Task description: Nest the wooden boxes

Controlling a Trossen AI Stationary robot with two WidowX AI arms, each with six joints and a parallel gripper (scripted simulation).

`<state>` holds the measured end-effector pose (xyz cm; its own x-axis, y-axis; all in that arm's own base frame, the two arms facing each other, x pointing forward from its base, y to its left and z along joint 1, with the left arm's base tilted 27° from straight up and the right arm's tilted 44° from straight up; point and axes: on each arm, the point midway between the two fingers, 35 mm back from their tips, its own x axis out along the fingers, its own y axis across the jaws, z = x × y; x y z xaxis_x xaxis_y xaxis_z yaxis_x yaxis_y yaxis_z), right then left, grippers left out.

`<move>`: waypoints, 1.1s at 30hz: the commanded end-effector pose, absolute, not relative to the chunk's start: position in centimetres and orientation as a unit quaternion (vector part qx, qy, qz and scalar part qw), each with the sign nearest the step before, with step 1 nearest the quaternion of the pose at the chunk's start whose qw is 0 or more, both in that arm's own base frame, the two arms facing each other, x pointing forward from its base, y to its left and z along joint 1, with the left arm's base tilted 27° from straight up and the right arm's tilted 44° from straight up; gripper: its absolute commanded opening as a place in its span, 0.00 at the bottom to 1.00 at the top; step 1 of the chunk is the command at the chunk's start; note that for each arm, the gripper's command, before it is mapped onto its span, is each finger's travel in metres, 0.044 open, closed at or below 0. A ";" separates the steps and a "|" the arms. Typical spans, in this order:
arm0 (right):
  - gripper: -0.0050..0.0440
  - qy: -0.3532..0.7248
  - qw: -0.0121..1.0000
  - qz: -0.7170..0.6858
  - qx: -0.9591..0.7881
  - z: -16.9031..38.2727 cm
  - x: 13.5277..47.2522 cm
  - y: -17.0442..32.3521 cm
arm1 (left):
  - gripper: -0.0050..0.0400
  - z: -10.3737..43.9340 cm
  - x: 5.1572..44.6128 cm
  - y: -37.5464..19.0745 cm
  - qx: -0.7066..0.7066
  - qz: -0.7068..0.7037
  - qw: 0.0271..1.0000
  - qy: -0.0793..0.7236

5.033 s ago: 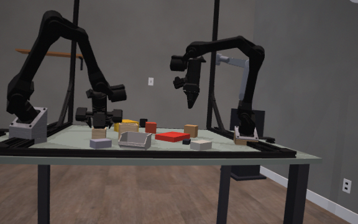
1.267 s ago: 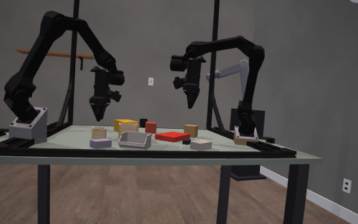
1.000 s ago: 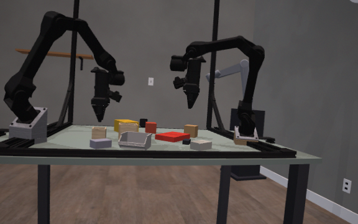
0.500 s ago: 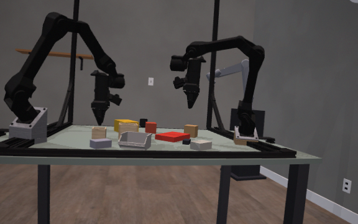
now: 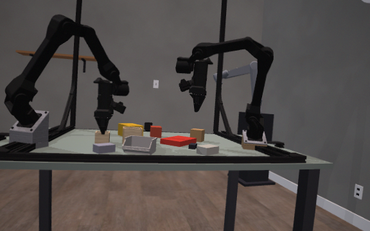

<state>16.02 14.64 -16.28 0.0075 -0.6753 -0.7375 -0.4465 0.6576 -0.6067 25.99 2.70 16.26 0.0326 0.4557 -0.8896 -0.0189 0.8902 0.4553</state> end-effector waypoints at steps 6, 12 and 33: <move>0.92 0.700 0.576 -0.101 -0.410 -16.9 15.7 13.6 | 1.00 16.3 26.0 2.7 0.162 0.169 0.700 0.675; 0.73 0.700 0.576 -0.101 -0.410 -16.9 15.7 13.6 | 1.00 16.3 26.0 2.7 0.162 0.169 0.700 0.675; 0.55 0.700 0.576 -0.101 -0.410 -16.9 15.7 13.6 | 1.00 16.3 26.0 2.7 0.162 0.169 0.700 0.675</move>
<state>15.72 13.74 -16.79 -0.0006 -0.6871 -0.7266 -0.4527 0.6480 -0.6125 25.99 2.70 16.26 0.0326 0.4556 -0.8896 -0.0190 0.8902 0.4553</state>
